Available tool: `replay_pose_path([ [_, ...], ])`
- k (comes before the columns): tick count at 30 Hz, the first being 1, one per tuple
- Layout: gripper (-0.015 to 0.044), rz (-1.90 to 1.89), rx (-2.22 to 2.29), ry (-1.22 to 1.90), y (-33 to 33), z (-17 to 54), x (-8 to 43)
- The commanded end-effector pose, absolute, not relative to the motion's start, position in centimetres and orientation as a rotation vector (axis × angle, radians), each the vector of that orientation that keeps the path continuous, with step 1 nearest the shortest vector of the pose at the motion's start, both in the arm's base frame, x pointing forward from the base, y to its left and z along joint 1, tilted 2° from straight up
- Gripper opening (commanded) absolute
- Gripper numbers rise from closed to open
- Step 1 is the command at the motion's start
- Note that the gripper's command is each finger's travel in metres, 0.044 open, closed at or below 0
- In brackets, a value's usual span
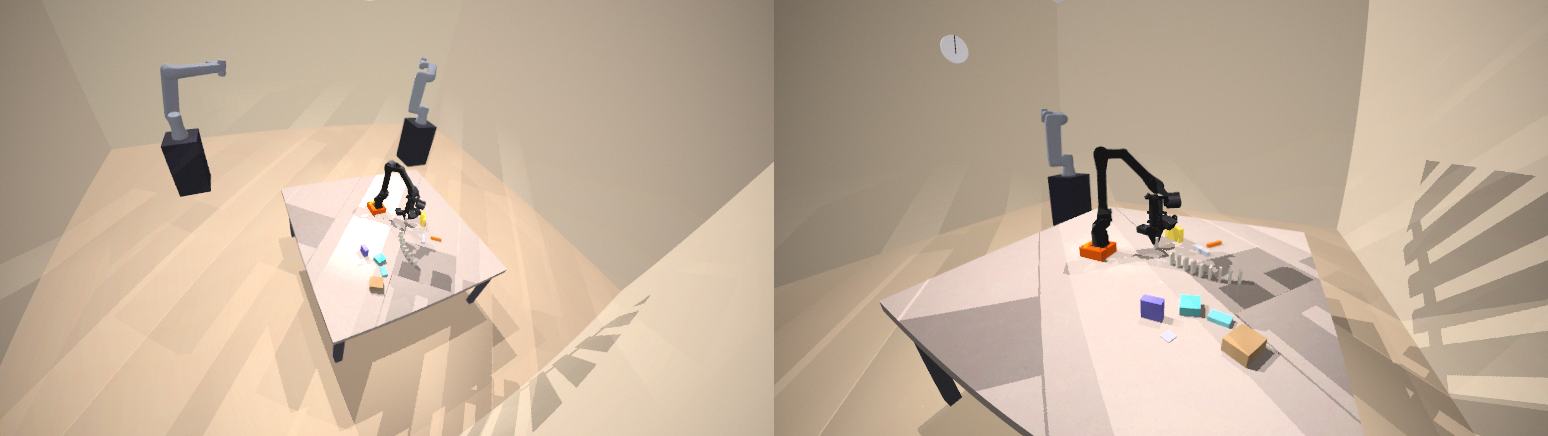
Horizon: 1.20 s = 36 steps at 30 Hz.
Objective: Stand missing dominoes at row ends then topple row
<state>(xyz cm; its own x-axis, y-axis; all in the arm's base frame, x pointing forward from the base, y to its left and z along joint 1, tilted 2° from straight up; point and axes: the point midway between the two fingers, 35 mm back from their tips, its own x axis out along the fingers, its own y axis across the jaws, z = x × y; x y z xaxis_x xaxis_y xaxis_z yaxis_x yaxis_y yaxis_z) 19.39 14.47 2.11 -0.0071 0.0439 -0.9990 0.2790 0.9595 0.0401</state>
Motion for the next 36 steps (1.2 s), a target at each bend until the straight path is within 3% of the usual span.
replay_pose_path([
  [1, 0.0107, -0.192, 0.257, 1.569, 14.6, 3.0, 19.6],
  [10, 0.0107, -0.189, 0.256, 1.572, 14.0, 15.6, 19.5],
  [18, 0.0107, -0.192, 0.258, 1.570, 13.4, 15.8, 20.1],
  [28, 0.0107, -0.240, 0.291, 1.557, 3.9, 15.5, 27.5],
  [36, 0.0107, -0.241, 0.291, 1.556, 3.7, 14.8, 27.7],
])
